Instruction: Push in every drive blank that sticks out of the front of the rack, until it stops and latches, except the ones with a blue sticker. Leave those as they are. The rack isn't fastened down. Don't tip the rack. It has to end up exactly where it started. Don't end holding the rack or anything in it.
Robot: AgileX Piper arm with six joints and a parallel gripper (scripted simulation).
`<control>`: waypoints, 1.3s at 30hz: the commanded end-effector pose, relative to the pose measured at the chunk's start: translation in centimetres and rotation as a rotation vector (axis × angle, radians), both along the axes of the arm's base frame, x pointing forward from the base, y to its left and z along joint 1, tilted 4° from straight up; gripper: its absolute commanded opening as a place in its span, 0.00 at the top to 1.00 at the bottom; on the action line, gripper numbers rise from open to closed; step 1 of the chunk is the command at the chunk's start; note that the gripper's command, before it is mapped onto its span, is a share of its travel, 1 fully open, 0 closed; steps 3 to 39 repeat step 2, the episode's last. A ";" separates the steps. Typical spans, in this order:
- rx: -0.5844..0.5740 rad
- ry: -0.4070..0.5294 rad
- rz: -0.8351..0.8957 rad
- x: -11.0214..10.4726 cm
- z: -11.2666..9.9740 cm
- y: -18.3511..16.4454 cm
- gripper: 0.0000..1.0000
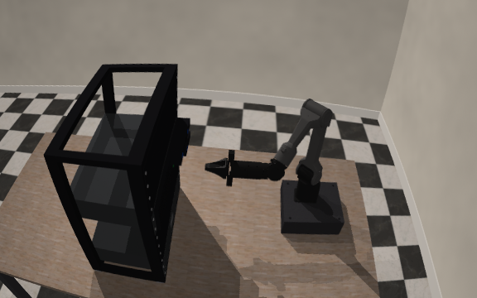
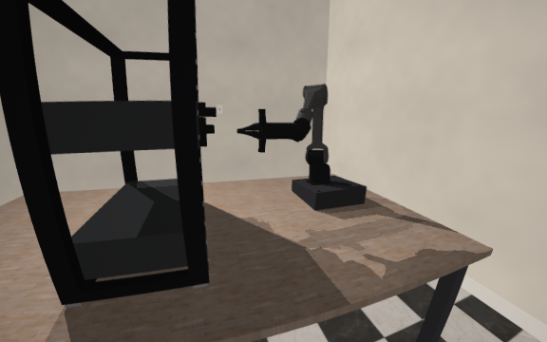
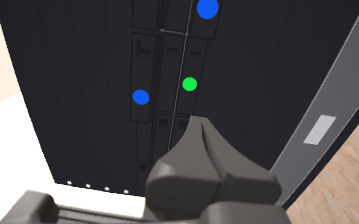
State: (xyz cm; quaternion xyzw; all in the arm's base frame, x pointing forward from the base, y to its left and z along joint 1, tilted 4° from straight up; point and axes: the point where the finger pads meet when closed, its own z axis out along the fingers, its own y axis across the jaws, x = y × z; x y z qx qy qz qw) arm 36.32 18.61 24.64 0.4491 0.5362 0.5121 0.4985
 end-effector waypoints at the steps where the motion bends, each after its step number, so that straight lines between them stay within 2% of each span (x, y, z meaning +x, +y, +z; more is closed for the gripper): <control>1: 0.001 -0.002 -0.001 0.0 0.1 0.0 1.00; 39: 0.001 -0.002 -0.001 0.0 0.1 0.0 1.00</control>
